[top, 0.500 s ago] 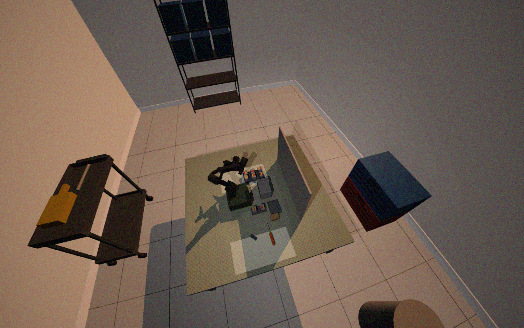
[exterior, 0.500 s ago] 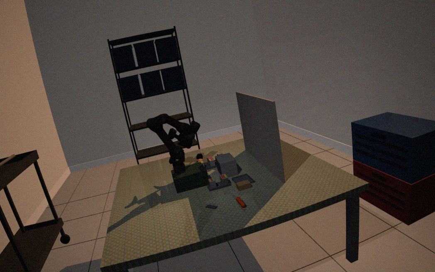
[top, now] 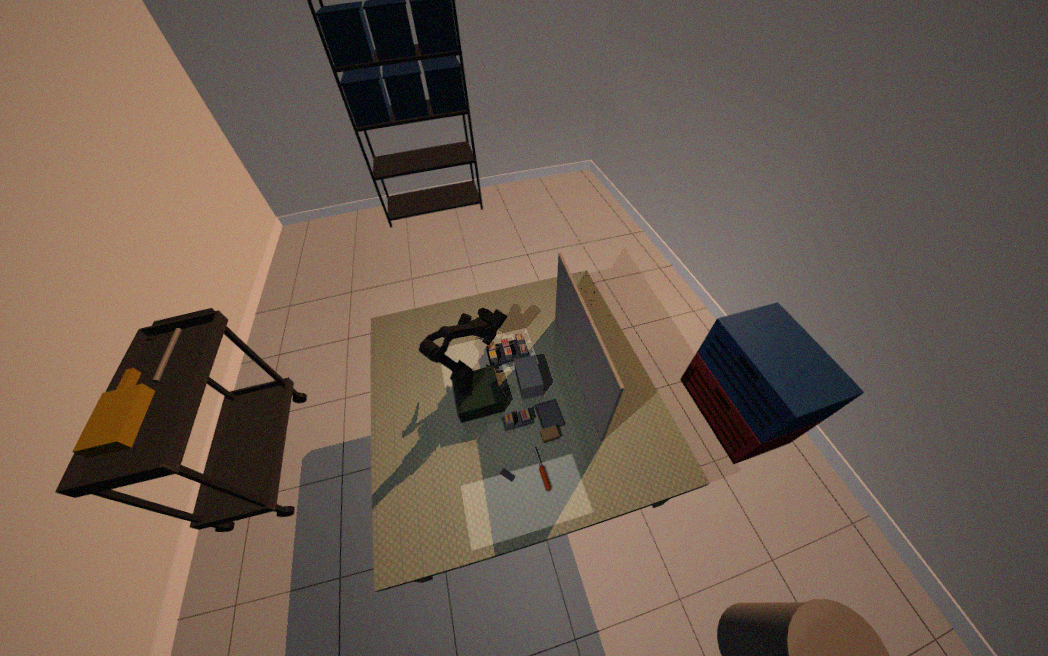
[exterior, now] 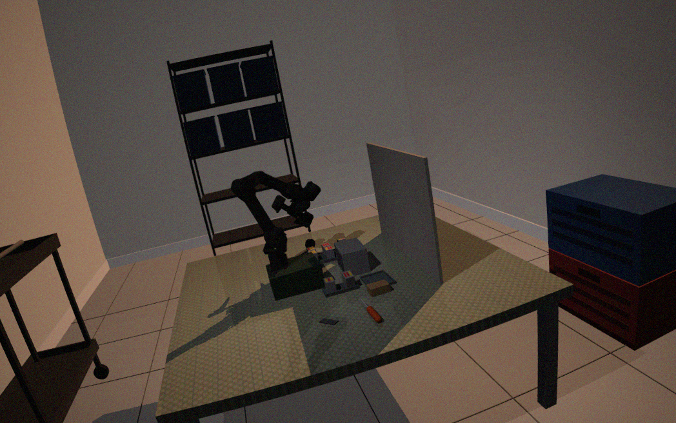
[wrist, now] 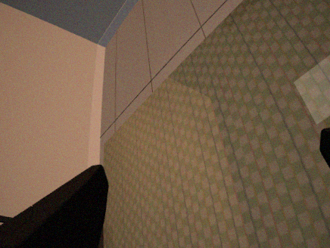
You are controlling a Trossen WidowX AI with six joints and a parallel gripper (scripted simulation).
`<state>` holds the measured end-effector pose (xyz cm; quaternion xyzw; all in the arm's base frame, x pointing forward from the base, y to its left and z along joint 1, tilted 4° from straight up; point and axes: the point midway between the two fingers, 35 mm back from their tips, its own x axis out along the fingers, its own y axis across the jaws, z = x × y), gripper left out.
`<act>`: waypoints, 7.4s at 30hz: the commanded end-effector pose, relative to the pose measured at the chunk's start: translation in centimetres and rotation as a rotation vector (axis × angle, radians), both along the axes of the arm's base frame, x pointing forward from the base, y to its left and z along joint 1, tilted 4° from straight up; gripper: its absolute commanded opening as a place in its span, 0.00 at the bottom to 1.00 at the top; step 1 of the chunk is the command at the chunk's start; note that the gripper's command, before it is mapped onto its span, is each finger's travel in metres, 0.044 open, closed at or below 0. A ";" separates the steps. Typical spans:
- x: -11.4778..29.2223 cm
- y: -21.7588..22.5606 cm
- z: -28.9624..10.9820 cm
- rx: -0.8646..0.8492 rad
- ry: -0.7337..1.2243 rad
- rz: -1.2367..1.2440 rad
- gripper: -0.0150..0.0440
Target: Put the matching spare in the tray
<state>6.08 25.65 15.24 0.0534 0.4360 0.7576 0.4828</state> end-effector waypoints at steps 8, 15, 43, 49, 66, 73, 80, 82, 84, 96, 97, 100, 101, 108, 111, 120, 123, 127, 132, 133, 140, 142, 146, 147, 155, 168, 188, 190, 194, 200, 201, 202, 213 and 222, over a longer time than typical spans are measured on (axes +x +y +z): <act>15.1 -1.1 -0.5 -0.468 -0.049 -0.458 1.00; 24.1 -7.1 -0.8 -0.795 -0.039 -0.721 1.00; 31.8 -19.6 -0.8 -1.248 0.017 -0.986 1.00; 27.6 -12.2 -1.5 -1.177 -0.230 -0.658 1.00; 6.8 -0.7 -5.4 -0.746 -0.901 0.417 1.00; 6.4 -0.5 -7.5 -0.746 -0.901 0.417 0.82; 5.9 -0.4 -9.4 -0.746 -0.900 0.417 0.76; 5.9 -0.3 -9.4 -0.746 -0.900 0.417 0.76; 5.9 -0.2 -9.6 -0.746 -0.900 0.417 0.76; 6.0 0.1 -11.4 -0.745 -0.900 0.417 0.76; 6.0 0.2 -11.6 -0.745 -0.900 0.417 0.76; 6.0 0.2 -12.1 -0.745 -0.900 0.417 0.76; 6.0 0.3 -12.2 -0.745 -0.900 0.417 0.76; 6.0 0.4 -13.4 -0.745 -0.900 0.417 0.76; 6.0 0.4 -13.9 -0.745 -0.900 0.417 0.76; 5.9 0.5 -15.4 -0.745 -0.900 0.417 0.76; 5.9 0.5 -15.9 -0.745 -0.900 0.417 0.76; 5.9 0.5 -16.5 -0.745 -0.900 0.417 0.76; 5.8 0.5 -17.3 -0.745 -0.900 0.417 0.76; 5.8 0.5 -17.4 -0.745 -0.900 0.417 0.76; 5.8 0.6 -17.3 -0.742 -0.899 0.419 0.67; 5.8 0.6 -17.3 -0.742 -0.899 0.419 0.58; 5.8 0.6 -17.3 -0.742 -0.899 0.419 0.51; 5.8 0.6 -17.3 -0.742 -0.899 0.419 0.50; 5.8 0.6 -17.3 -0.742 -0.899 0.419 0.25; 6.1 0.6 -14.1 -0.743 -0.900 0.418 0.25; 6.7 -0.2 -5.3 -0.742 -0.900 0.414 0.25; 6.8 -0.4 -4.2 -0.743 -0.900 0.415 0.25; 6.9 -0.9 -2.2 -0.746 -0.901 0.416 0.25; 8.1 -1.4 -2.1 -0.742 -0.913 0.405 0.25; 8.6 -1.5 -2.1 -0.742 -0.917 0.402 0.25; 9.1 -1.7 -2.1 -0.742 -0.919 0.400 0.25; 14.3 -3.9 -2.1 -0.752 -0.932 0.392 0.25; 18.2 -6.7 -2.3 -0.786 -0.893 0.332 0.25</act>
